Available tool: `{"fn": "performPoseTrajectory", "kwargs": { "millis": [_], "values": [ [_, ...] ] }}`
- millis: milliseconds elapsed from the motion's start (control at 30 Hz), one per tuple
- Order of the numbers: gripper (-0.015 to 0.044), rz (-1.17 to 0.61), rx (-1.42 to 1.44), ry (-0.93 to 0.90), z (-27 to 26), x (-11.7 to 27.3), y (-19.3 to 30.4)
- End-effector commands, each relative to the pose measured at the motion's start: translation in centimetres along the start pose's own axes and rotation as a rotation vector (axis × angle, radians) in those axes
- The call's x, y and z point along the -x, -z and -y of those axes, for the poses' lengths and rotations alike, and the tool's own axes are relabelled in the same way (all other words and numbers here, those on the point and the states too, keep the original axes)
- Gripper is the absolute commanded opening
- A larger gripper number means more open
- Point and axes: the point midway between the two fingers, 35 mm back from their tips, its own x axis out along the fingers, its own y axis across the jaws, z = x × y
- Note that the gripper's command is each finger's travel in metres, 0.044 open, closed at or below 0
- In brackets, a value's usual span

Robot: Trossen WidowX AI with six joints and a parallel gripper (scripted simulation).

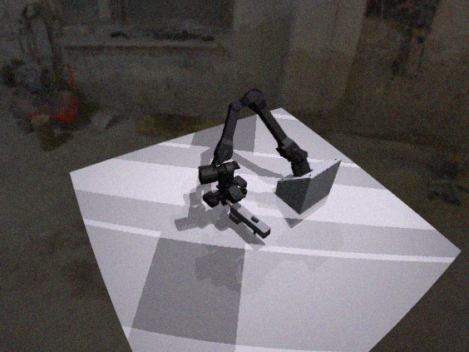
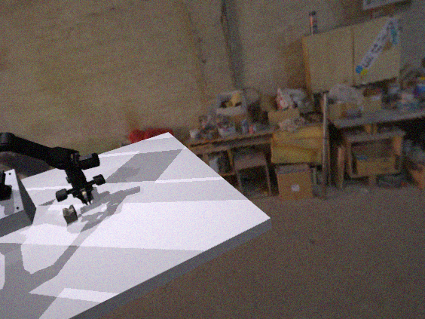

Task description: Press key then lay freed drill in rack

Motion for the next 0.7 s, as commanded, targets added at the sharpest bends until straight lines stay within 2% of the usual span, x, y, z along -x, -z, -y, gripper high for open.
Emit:
{"fn": "performPoseTrajectory", "kwargs": {
  "millis": [0, 300, 667],
  "values": [
    [0.0, 0.001, -0.003, 0.008, 0.3, 0.1, 1.0],
    [0.0, 0.0, -0.003, 0.008, 0.4, 0.1, 2.4],
    [0.0289, -0.001, 0.0, 0.001, 0.1, 0.0, 1.5]
  ]
}}
